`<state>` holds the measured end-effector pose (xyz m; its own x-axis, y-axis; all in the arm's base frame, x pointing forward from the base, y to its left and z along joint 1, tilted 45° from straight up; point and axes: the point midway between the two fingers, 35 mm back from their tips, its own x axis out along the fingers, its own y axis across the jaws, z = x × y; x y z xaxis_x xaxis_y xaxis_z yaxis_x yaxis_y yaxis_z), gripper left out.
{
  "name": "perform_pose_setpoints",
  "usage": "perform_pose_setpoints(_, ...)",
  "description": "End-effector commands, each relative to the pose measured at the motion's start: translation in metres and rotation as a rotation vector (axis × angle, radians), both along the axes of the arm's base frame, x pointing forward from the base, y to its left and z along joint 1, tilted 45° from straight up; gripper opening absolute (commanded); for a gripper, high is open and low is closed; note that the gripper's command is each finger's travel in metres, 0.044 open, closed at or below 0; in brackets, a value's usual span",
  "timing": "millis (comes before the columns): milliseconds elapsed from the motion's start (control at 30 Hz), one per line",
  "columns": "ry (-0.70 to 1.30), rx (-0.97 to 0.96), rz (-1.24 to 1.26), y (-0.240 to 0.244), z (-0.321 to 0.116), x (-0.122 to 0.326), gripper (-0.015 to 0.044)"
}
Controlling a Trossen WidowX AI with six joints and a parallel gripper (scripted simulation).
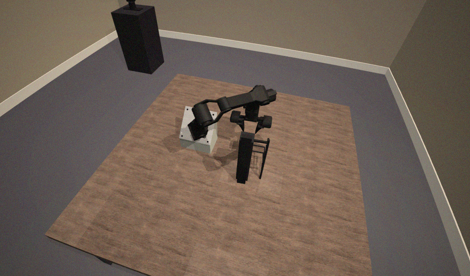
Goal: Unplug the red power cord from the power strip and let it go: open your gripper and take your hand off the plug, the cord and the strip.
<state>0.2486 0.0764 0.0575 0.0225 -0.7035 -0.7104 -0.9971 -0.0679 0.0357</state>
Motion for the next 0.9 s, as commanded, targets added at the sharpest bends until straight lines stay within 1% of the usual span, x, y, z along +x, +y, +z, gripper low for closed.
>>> perform_pose_setpoints(0,-0.001,-0.001,0.001,0.001,-0.002,0.000,0.0367)
perform_pose_setpoints(100,-0.001,0.001,0.001,0.018,-0.012,-0.001,0.0440)
perform_pose_setpoints(200,-0.001,0.003,0.001,0.043,-0.029,-0.004,0.0440)
perform_pose_setpoints(267,-0.001,0.002,0.001,0.051,-0.034,-0.005,0.0440)
perform_pose_setpoints(867,-0.001,0.002,0.001,0.051,-0.034,-0.005,0.0440)
